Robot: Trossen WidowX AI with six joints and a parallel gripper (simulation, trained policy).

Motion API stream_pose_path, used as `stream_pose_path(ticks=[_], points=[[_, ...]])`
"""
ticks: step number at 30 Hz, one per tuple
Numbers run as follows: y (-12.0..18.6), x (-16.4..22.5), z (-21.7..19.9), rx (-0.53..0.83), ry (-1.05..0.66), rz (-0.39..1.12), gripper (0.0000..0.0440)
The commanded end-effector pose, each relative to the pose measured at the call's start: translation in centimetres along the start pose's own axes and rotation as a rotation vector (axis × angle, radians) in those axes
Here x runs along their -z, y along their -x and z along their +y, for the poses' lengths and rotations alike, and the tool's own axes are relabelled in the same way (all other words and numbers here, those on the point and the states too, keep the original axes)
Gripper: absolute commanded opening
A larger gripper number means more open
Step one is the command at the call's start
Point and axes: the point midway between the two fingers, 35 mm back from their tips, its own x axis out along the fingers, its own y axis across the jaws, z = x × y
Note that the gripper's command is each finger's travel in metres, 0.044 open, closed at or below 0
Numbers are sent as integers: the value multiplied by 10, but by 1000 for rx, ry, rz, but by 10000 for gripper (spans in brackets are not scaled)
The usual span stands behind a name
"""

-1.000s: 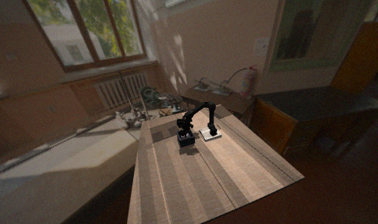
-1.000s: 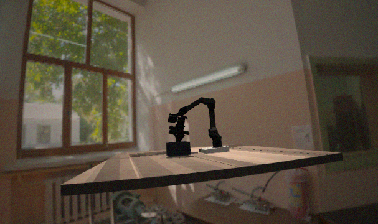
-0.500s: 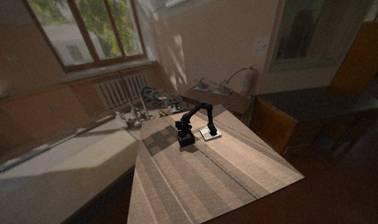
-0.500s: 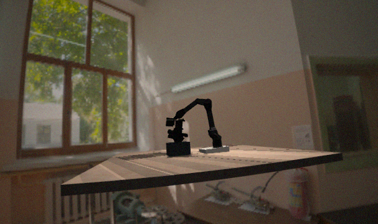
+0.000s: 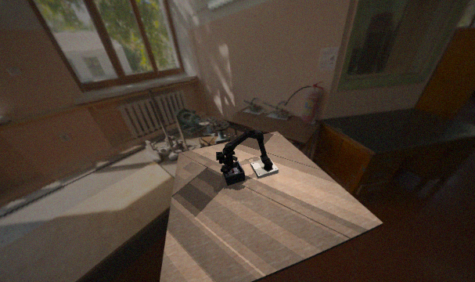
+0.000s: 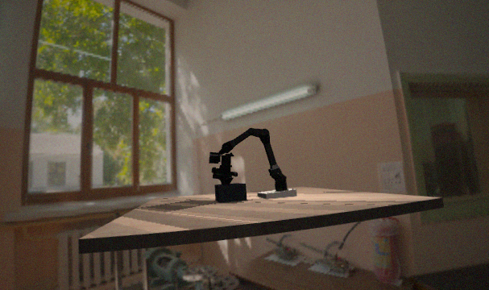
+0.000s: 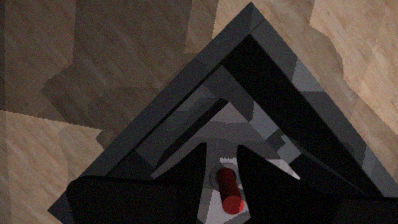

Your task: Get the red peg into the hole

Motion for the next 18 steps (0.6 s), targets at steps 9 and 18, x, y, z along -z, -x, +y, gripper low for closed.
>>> stream_pose_path(ticks=[9, 18], points=[[-9, -13, -3, 27, 30, 44, 101], [-15, -22, -9, 40, 35, 68, 98]])
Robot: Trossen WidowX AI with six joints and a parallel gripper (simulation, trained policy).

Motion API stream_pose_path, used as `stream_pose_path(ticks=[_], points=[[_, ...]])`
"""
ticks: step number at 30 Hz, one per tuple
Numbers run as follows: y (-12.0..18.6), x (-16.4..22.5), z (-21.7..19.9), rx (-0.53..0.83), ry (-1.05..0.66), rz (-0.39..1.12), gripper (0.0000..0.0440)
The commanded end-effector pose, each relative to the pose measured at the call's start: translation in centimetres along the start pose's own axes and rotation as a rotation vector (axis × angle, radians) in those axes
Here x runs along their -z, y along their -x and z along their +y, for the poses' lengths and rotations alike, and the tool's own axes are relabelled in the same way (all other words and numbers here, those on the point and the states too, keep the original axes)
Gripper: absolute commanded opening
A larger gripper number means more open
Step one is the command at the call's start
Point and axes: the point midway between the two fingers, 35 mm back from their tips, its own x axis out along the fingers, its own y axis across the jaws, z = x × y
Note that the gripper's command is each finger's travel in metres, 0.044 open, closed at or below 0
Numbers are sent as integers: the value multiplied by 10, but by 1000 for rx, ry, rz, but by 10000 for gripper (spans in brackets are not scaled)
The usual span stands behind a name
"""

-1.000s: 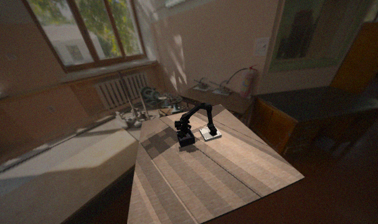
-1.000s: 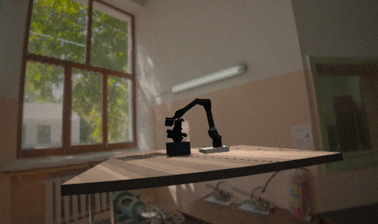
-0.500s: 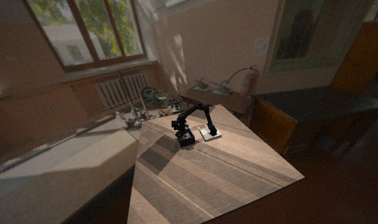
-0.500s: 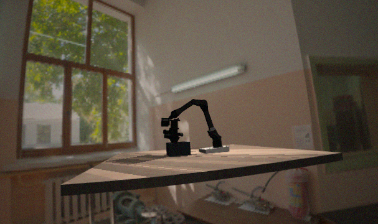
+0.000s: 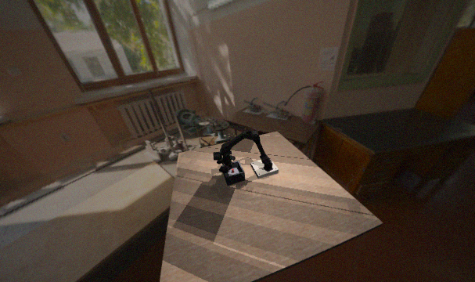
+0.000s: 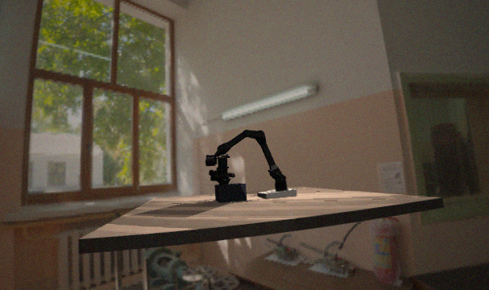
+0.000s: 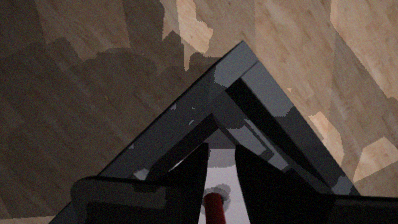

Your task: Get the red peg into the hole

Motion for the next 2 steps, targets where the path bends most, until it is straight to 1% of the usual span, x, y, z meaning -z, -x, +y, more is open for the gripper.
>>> stream_pose_path(ticks=[1, 2], points=[[-4, -4, -3, 8, 4, 11, 97], [-4, -5, -4, 9, 5, 13, 97]])
